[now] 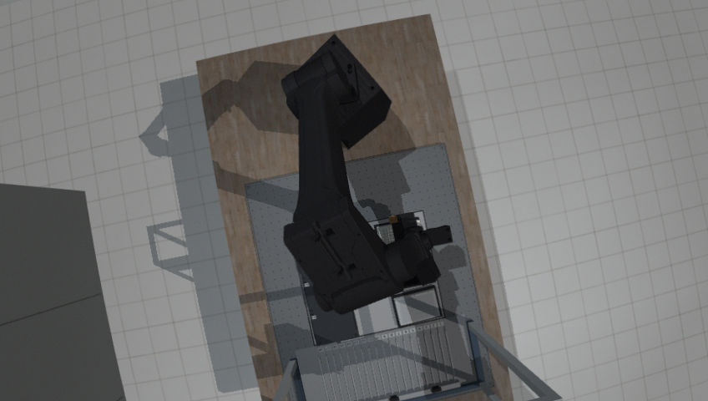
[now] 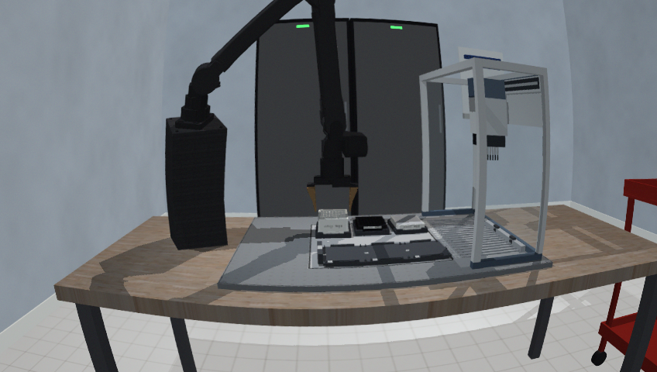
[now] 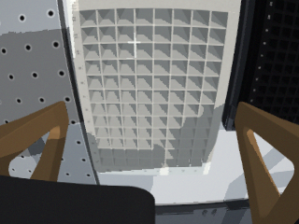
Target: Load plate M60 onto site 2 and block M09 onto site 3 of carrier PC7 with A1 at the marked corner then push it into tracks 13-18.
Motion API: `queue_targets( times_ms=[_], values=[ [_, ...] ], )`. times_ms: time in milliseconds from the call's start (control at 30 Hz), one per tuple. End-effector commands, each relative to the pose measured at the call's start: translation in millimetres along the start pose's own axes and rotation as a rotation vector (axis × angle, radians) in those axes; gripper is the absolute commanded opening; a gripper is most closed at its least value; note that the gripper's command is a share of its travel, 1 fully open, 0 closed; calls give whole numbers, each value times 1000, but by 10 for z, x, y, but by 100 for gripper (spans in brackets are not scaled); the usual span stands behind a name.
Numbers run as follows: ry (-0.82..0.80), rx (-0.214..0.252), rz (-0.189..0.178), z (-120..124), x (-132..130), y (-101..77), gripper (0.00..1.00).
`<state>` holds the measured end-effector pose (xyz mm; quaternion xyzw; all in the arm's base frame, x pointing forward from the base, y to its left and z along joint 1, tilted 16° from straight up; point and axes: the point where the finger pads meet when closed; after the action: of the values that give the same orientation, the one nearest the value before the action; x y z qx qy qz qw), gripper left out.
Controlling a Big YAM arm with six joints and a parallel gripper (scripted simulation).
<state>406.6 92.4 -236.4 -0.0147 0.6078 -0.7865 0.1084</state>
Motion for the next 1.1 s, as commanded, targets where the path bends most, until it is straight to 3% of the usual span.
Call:
queue_targets(
  times_ms=[0,500,567,1067],
  values=[
    [18,-7,33,68,-159,-88,100],
    [18,-7,33,68,-159,-88,100],
    [10,-5,14,43,-82,52,100],
    [11,-5,9,42,-44,187,100]
  ],
)
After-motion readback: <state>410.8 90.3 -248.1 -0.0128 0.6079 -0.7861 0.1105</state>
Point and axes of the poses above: the point where the finger pads meet when closed, its own y axis out along the fingers, its own x axis across the jaws, z = x × y, and after that the axes turned 6 degrees about -y, right-handed
